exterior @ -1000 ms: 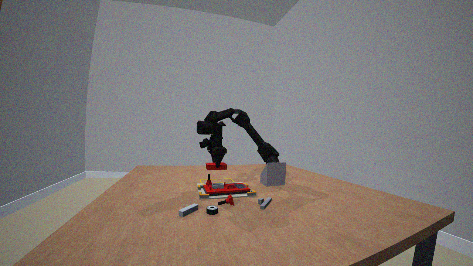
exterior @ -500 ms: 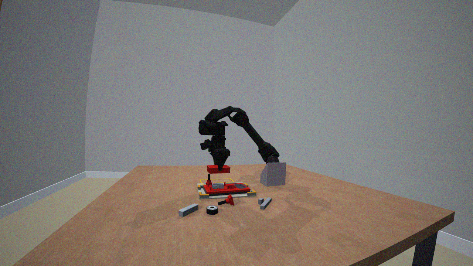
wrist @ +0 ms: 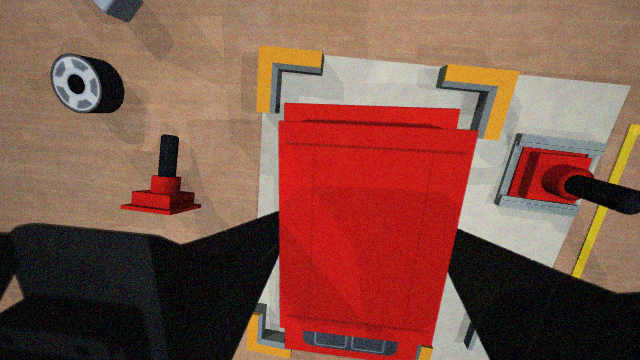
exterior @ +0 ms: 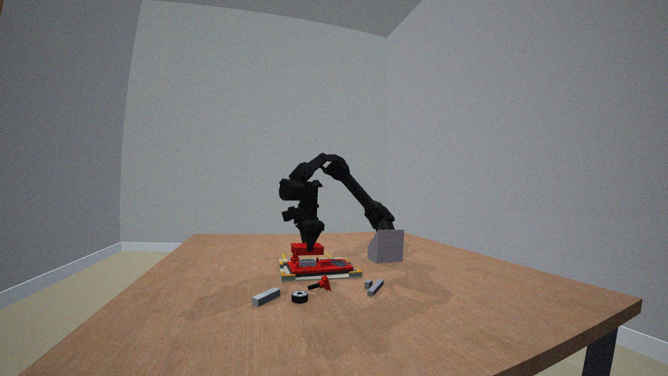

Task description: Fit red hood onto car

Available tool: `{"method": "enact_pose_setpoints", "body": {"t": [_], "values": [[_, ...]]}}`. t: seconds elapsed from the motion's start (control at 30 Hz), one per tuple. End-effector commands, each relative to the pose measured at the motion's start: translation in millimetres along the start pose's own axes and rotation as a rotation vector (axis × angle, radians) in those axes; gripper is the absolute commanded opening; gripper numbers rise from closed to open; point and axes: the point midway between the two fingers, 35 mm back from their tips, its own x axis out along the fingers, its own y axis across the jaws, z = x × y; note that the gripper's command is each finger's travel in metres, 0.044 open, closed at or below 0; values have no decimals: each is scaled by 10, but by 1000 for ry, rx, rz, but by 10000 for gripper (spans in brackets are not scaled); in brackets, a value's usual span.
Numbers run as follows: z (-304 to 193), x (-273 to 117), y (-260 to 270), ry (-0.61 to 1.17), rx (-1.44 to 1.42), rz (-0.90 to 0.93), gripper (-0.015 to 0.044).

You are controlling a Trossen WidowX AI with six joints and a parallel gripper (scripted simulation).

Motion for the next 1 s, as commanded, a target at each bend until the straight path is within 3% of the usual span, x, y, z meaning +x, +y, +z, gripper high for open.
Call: {"method": "enact_pose_setpoints", "body": {"t": [0.0,0.97], "values": [[-33,187,-12,13,-11,-11,0],[-24,294,-38,13,-10,-11,0]]}}
